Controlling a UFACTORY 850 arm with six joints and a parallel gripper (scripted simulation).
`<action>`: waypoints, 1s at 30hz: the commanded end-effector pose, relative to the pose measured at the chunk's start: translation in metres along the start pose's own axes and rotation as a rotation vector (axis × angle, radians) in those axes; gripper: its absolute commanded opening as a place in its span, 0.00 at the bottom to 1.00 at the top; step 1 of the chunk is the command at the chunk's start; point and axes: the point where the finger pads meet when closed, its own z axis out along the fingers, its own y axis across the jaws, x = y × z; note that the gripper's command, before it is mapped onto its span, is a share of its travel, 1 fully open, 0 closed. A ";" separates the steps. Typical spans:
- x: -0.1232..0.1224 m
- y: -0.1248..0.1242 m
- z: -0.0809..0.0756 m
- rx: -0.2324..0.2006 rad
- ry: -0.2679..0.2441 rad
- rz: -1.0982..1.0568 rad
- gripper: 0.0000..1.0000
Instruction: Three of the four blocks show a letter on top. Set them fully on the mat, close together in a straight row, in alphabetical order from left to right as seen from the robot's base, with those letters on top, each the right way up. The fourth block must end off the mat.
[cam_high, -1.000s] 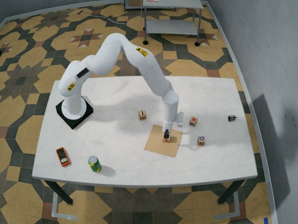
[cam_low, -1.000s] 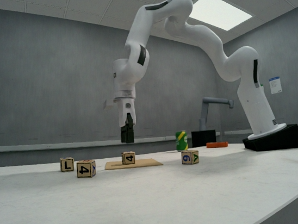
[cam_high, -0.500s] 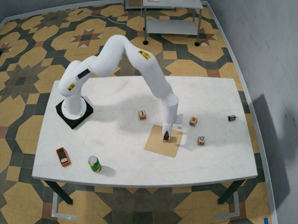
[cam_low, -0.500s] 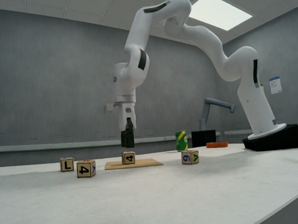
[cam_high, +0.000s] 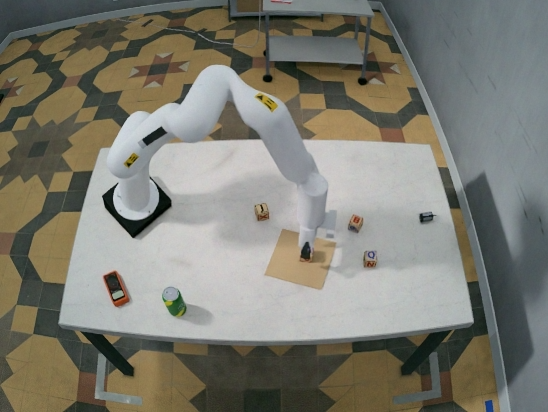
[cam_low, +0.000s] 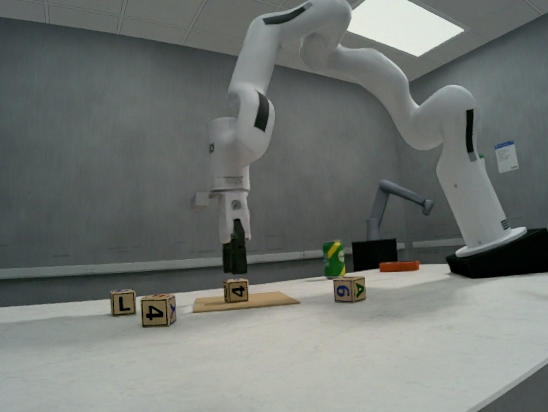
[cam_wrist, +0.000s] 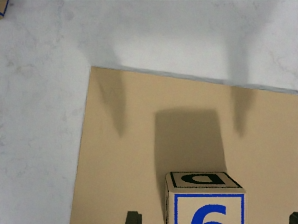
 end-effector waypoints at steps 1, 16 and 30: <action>0.001 0.000 -0.001 0.000 0.002 0.000 0.87; 0.001 0.000 0.008 0.000 0.002 0.000 0.87; 0.001 0.000 0.046 0.000 0.002 0.000 0.87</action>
